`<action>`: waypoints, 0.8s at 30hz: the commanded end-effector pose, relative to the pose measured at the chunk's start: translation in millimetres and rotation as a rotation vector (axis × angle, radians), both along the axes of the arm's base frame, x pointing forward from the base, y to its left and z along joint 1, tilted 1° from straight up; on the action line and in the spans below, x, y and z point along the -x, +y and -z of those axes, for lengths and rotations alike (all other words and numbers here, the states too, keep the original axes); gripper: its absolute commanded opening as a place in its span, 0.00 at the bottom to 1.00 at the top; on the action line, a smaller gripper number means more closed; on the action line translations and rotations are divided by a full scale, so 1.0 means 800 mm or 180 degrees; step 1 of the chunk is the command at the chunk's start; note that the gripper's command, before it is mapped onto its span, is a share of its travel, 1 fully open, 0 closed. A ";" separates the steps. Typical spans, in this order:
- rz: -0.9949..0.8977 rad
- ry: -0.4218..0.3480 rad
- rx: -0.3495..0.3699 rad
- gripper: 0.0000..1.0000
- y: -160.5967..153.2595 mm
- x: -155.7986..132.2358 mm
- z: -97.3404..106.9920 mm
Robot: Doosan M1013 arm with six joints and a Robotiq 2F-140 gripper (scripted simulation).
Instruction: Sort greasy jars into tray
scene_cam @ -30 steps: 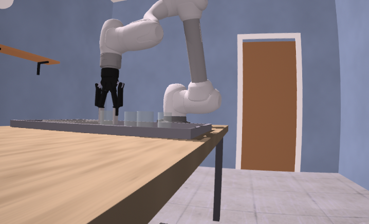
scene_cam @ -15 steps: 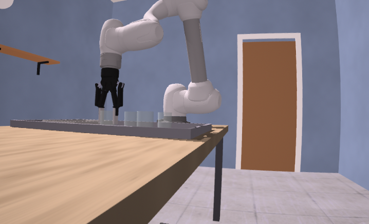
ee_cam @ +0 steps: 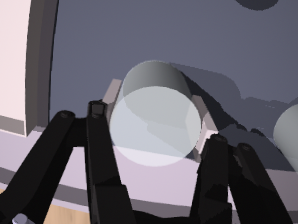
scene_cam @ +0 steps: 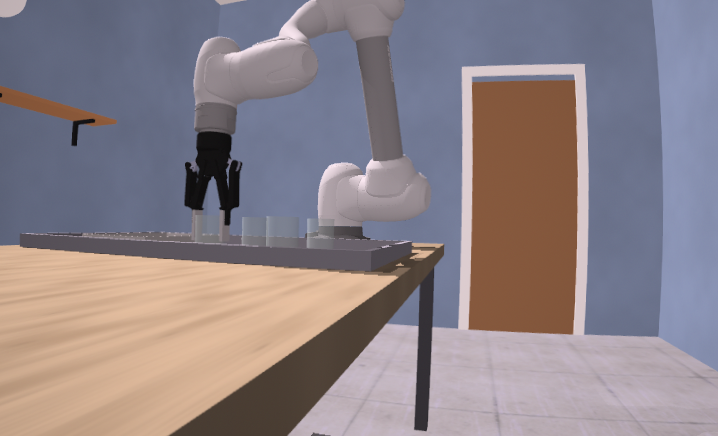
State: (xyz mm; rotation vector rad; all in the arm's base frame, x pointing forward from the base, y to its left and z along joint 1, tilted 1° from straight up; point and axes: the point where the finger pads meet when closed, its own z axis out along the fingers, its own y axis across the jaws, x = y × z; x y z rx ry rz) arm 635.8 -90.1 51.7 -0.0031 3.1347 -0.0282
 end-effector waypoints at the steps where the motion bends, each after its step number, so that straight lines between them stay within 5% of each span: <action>1: -0.0020 0.0019 -0.0006 0.34 -0.001 0.005 0.006; 10: -0.0020 0.0019 -0.0006 0.34 -0.001 0.005 0.006; 11: -0.0020 0.0019 -0.0006 0.00 -0.001 0.005 0.006; 24: -0.0020 0.0019 -0.0006 0.00 -0.001 0.005 0.006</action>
